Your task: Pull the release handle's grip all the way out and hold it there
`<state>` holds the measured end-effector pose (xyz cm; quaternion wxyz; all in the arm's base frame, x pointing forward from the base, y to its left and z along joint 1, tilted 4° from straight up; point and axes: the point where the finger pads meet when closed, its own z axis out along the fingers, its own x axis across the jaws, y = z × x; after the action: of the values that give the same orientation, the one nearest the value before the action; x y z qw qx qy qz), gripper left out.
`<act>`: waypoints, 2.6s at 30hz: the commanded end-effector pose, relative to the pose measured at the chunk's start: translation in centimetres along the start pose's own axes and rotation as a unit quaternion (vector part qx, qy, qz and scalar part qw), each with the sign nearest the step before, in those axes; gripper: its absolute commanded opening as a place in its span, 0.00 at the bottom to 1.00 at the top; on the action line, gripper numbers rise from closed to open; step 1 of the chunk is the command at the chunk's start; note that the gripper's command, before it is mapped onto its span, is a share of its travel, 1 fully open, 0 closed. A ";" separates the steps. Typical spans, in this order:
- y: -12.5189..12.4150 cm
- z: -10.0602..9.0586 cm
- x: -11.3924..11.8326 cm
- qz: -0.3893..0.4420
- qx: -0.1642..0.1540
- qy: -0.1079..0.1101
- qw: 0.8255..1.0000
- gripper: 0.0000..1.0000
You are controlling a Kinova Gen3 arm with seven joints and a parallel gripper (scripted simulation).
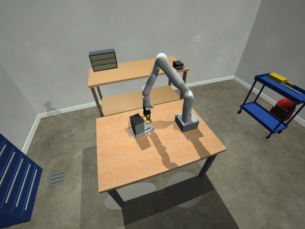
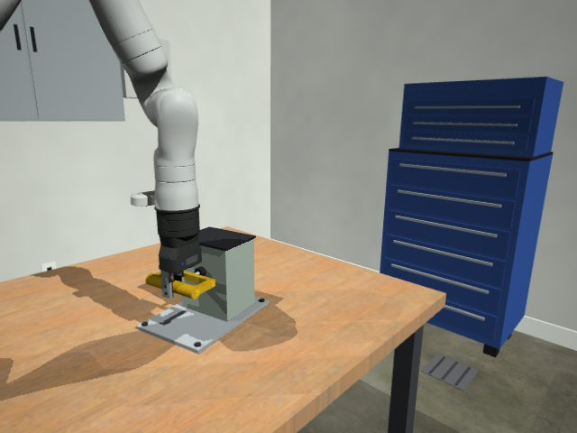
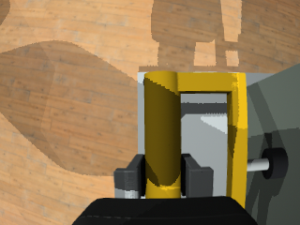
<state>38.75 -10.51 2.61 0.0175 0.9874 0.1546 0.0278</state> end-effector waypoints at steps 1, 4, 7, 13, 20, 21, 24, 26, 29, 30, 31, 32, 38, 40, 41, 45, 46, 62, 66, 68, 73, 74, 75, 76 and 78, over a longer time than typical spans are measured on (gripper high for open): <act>-0.1 0.1 -0.4 0.001 0.000 -0.004 1.000 0.00; -0.1 0.1 -0.4 0.001 0.000 -0.004 1.000 0.00; -0.1 0.1 -0.4 0.001 0.000 -0.004 1.000 0.00; -0.1 0.1 -0.4 0.001 0.000 -0.004 1.000 0.00; -0.1 0.1 -0.4 0.001 0.000 -0.004 1.000 0.00; -0.1 0.1 -0.4 0.001 0.000 -0.004 1.000 0.00; -0.1 0.1 -0.4 0.001 0.000 -0.004 1.000 0.00; -0.1 0.1 -0.4 0.001 0.000 -0.004 1.000 0.00; -0.1 0.1 -0.4 0.001 0.000 -0.004 1.000 0.00; -0.1 0.1 -0.4 0.001 0.000 -0.004 1.000 0.00; -0.1 0.1 -0.4 0.001 0.000 -0.004 1.000 0.00; -0.1 0.1 -0.4 0.001 0.000 -0.004 1.000 0.00; -0.1 0.1 -0.4 0.001 0.000 -0.004 1.000 0.00; -0.1 0.1 -0.4 0.001 0.000 -0.004 1.000 0.00; -0.1 0.1 -0.4 0.001 0.000 -0.004 1.000 0.00; -0.1 0.1 -0.4 0.001 0.000 -0.004 1.000 0.00; -0.1 0.1 -0.4 0.001 0.000 -0.004 1.000 0.00; 0.0 0.1 -0.4 0.001 0.000 -0.004 1.000 0.00; 0.0 0.1 -0.4 0.001 -0.001 -0.002 1.000 0.00; 0.0 0.0 -0.4 0.001 -0.001 -0.002 1.000 0.00; 0.1 0.0 -0.9 0.001 -0.002 -0.001 1.000 0.00; 0.1 0.0 -1.0 0.001 -0.002 -0.001 1.000 0.00; 0.1 0.0 -1.2 0.001 -0.002 -0.001 1.000 0.00; 0.1 0.0 -1.4 0.001 -0.002 -0.001 1.000 0.00; 0.1 0.0 -1.8 0.001 -0.002 -0.001 1.000 0.00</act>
<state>38.48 -10.57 2.60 0.0193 0.9875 0.1526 0.0351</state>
